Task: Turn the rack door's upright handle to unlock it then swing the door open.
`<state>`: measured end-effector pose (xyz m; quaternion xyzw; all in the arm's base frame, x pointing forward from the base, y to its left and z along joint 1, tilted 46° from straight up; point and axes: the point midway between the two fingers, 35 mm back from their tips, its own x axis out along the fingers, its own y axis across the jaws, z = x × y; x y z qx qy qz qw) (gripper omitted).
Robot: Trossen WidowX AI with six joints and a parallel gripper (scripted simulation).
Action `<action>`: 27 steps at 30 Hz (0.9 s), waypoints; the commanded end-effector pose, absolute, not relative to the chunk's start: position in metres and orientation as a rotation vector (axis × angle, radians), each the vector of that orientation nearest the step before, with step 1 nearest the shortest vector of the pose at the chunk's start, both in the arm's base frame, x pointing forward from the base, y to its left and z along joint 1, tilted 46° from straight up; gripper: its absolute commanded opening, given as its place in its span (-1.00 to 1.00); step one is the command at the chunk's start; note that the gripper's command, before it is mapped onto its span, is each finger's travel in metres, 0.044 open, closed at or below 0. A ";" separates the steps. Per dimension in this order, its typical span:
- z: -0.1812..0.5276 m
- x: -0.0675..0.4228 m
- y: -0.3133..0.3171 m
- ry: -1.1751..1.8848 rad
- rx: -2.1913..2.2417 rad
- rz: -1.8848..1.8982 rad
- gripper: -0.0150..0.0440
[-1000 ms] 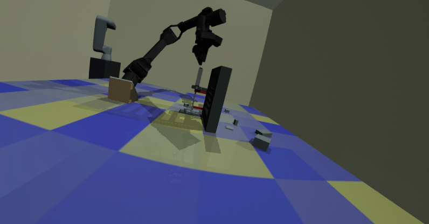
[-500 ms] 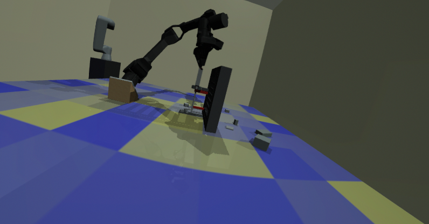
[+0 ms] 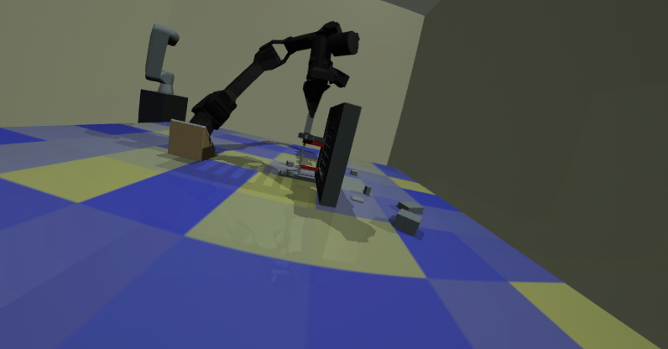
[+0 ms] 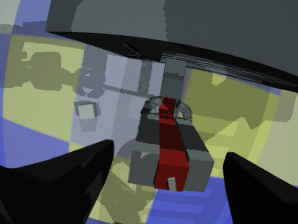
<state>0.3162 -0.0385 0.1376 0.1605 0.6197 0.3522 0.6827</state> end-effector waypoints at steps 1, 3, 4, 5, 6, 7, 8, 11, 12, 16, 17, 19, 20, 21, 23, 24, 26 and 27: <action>0.130 0.316 -0.033 1.422 0.387 0.795 0.51; 0.128 0.316 -0.030 1.433 0.393 0.798 0.51; 0.127 0.315 -0.029 1.439 0.397 0.799 0.51; 0.126 0.315 -0.028 1.445 0.400 0.800 0.51; 0.124 0.315 -0.027 1.451 0.403 0.801 0.51; 0.123 0.315 -0.026 1.456 0.407 0.802 0.51; 0.122 0.315 -0.025 1.462 0.410 0.803 0.51; 0.119 0.315 -0.021 1.480 0.420 0.806 0.51; 0.118 0.314 -0.020 1.486 0.423 0.807 0.51; 0.116 0.314 -0.018 1.495 0.427 0.808 0.42; 0.116 0.314 -0.018 1.495 0.427 0.808 0.33; 0.116 0.314 -0.018 1.495 0.427 0.808 0.16; 0.116 0.314 -0.018 1.495 0.427 0.808 0.07; 0.116 0.314 -0.018 1.495 0.427 0.808 -0.02; 0.116 0.314 -0.018 1.495 0.427 0.808 -0.20; 0.116 0.314 -0.018 1.495 0.427 0.808 -0.22; 0.116 0.314 -0.018 1.495 0.427 0.808 -0.27; 0.116 0.314 -0.018 1.495 0.427 0.808 -0.29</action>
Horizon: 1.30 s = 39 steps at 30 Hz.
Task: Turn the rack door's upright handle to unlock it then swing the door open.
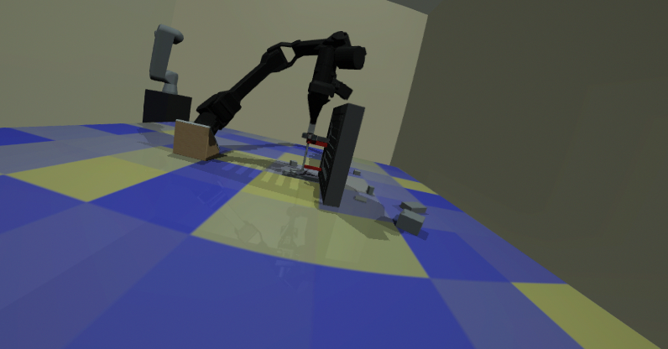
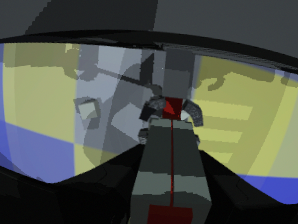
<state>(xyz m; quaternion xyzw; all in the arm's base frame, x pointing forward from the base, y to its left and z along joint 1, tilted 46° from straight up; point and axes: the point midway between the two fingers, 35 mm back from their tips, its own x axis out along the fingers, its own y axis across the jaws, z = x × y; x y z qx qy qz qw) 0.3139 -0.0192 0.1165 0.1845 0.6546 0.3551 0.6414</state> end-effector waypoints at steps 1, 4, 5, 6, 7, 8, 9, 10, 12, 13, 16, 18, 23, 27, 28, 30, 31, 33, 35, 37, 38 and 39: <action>0.116 0.314 -0.018 1.495 0.427 0.808 -0.31; 0.116 0.314 -0.018 1.495 0.427 0.808 -0.38; 0.116 0.314 -0.018 1.495 0.427 0.808 -0.40; 0.116 0.314 -0.018 1.495 0.427 0.808 -0.41; 0.116 0.314 -0.018 1.495 0.427 0.808 -0.41; 0.116 0.314 -0.018 1.495 0.427 0.808 -0.41; 0.116 0.314 -0.018 1.491 0.421 0.814 -0.41; 0.116 0.314 -0.018 1.480 0.403 0.831 -0.41; 0.116 0.314 -0.018 1.437 0.336 0.894 -0.41; 0.116 0.314 -0.018 1.412 0.299 0.928 -0.41; 0.116 0.314 -0.018 1.336 0.188 1.026 -0.41; 0.116 0.314 -0.018 1.282 0.114 1.089 -0.41; 0.116 0.314 -0.018 1.138 -0.071 1.238 -0.41; 0.116 0.314 -0.018 1.013 -0.220 1.348 -0.41; 0.116 0.314 -0.018 0.980 -0.256 1.373 -0.41; 0.116 0.314 -0.018 0.914 -0.330 1.424 -0.41; 0.116 0.314 -0.018 0.880 -0.367 1.448 -0.41; 0.116 0.314 -0.018 0.810 -0.441 1.495 -0.41; 0.116 0.314 -0.018 0.739 -0.514 1.539 -0.41; 0.116 0.314 -0.018 0.665 -0.587 1.581 -0.41; 0.116 0.314 -0.018 0.628 -0.624 1.602 -0.41; 0.116 0.314 -0.018 0.590 -0.660 1.621 -0.41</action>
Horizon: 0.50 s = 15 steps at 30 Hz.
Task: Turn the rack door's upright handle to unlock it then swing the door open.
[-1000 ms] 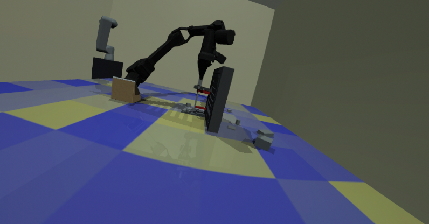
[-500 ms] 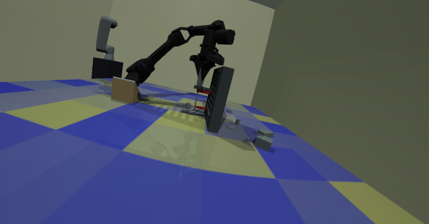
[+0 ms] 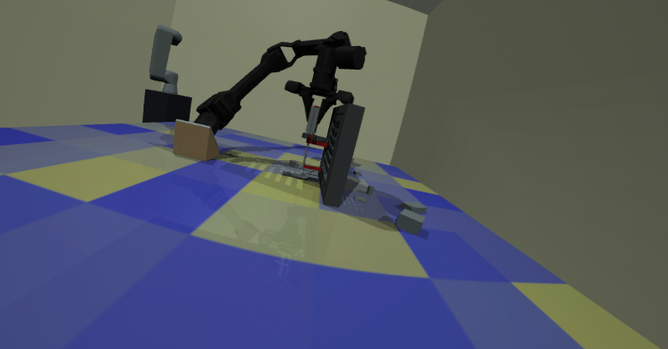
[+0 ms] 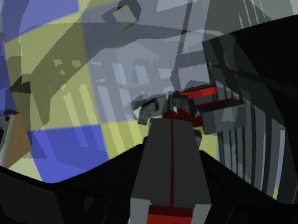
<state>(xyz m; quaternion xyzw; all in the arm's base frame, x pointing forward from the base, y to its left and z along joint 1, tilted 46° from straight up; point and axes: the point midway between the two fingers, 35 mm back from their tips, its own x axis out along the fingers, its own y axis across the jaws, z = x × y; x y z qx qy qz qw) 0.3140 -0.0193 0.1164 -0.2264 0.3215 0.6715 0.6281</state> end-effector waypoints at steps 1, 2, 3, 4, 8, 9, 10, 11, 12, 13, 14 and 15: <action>0.116 0.314 -0.018 0.551 -0.696 1.640 -0.41; 0.116 0.314 -0.018 0.512 -0.732 1.658 -0.41; 0.116 0.314 -0.018 0.473 -0.768 1.676 -0.41; 0.116 0.314 -0.018 0.433 -0.804 1.693 -0.41; 0.116 0.314 -0.018 0.268 -0.947 1.754 -0.41; 0.116 0.314 -0.018 0.234 -0.976 1.765 -0.41; 0.116 0.314 -0.018 0.213 -0.993 1.772 -0.41; 0.116 0.314 -0.018 0.205 -0.999 1.774 -0.41; 0.116 0.314 -0.018 0.205 -0.999 1.774 -0.41; 0.116 0.314 -0.018 0.205 -0.999 1.774 -0.41; 0.116 0.314 -0.018 0.205 -0.999 1.774 -0.41; 0.116 0.314 -0.018 0.205 -0.999 1.774 -0.41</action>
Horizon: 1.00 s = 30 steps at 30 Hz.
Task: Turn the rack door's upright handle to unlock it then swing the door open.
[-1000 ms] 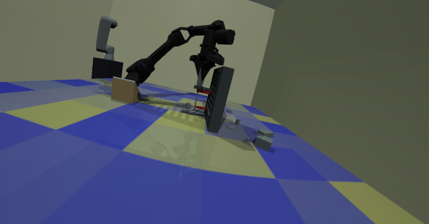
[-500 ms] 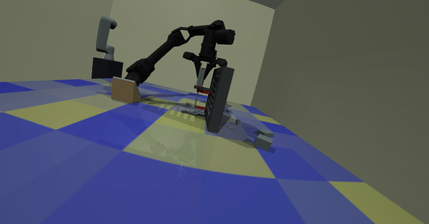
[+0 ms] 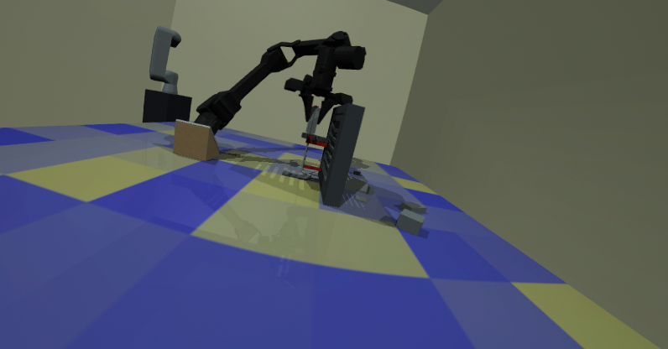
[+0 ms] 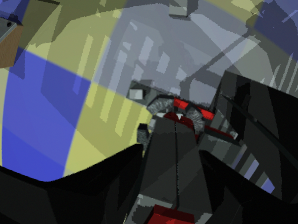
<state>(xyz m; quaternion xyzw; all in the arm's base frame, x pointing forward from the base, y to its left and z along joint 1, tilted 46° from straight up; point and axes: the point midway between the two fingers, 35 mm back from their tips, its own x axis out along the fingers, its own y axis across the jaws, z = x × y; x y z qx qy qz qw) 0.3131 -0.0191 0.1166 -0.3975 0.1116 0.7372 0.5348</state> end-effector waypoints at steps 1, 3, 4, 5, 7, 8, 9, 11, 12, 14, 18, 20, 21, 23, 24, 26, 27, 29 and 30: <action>0.116 0.314 -0.018 0.205 -0.999 1.774 -0.41; 0.116 0.314 -0.018 0.205 -0.999 1.774 -0.41; 0.116 0.314 -0.018 0.205 -0.999 1.774 -0.41; 0.116 0.314 -0.018 0.205 -0.999 1.774 -0.41; 0.116 0.314 -0.018 0.205 -0.999 1.774 -0.41; 0.116 0.314 -0.018 0.205 -0.999 1.774 -0.41; 0.116 0.314 -0.018 0.205 -0.999 1.774 -0.41; 0.116 0.314 -0.018 0.205 -0.999 1.774 -0.41; 0.116 0.314 -0.018 0.205 -0.999 1.774 -0.32; 0.116 0.314 -0.018 0.205 -0.999 1.774 -0.14; 0.116 0.314 -0.018 0.205 -0.999 1.774 0.21; 0.116 0.314 -0.018 0.205 -0.999 1.774 0.39; 0.116 0.314 -0.018 0.205 -0.999 1.774 0.48; 0.116 0.314 -0.018 0.213 -0.993 1.772 0.51; 0.116 0.314 -0.018 0.234 -0.976 1.765 0.51; 0.116 0.314 -0.019 0.311 -0.911 1.739 0.51; 0.116 0.314 -0.019 0.353 -0.875 1.724 0.51; 0.116 0.314 -0.019 0.435 -0.803 1.692 0.51; 0.116 0.314 -0.019 0.475 -0.767 1.675 0.51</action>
